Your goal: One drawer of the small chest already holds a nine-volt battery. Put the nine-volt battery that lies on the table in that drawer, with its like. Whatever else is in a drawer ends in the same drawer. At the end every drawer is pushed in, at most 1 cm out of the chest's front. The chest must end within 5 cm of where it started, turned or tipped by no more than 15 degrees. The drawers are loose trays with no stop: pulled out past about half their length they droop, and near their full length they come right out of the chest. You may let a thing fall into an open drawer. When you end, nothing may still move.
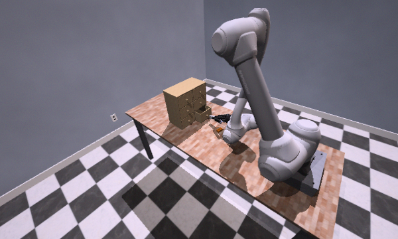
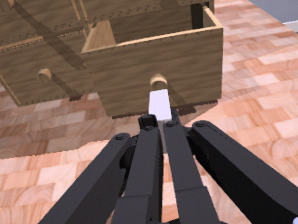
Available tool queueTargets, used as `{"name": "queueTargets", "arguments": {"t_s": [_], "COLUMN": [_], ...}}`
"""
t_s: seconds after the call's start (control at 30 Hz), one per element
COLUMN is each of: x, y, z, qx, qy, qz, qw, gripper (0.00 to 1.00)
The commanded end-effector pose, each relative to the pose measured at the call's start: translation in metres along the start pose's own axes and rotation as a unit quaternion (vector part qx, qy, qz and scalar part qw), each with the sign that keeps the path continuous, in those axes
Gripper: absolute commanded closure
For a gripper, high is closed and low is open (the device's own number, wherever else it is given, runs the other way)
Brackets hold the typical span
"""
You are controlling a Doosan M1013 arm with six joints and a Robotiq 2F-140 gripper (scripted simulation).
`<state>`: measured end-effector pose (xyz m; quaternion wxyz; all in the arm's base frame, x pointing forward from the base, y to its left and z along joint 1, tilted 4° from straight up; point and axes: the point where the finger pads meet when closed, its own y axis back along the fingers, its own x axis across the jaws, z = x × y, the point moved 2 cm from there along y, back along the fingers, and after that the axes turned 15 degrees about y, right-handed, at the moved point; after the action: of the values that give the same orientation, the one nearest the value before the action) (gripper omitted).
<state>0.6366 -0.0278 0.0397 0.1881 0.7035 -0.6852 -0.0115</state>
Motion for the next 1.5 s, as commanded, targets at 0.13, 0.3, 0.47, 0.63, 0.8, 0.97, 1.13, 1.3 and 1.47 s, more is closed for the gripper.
{"name": "queueTargets", "arguments": {"t_s": [0.13,0.3,0.47,0.63,0.8,0.97,1.13,1.3,1.47], "x": [0.001,0.002,0.002,0.003,0.004,0.004,0.005,0.006,0.006], "y": [-0.009,-0.016,-0.021,-0.030,-0.038,-0.047,-0.052,-0.060,-0.067], "z": [-0.003,-0.006,-0.008,-0.011,-0.014,-0.017,-0.018,-0.021,-0.024], "qx": [0.000,0.000,0.000,0.000,0.000,0.000,0.000,0.000,0.000], "qy": [0.000,0.000,0.000,0.000,0.000,0.000,0.000,0.000,0.000], "qz": [0.000,0.000,0.000,0.000,0.000,0.000,0.000,0.000,0.000], "qw": [1.000,1.000,1.000,1.000,1.000,1.000,1.000,1.000,1.000], "gripper": [1.00,1.00,1.00,1.00,1.00,1.00,1.00,1.00,1.00]}}
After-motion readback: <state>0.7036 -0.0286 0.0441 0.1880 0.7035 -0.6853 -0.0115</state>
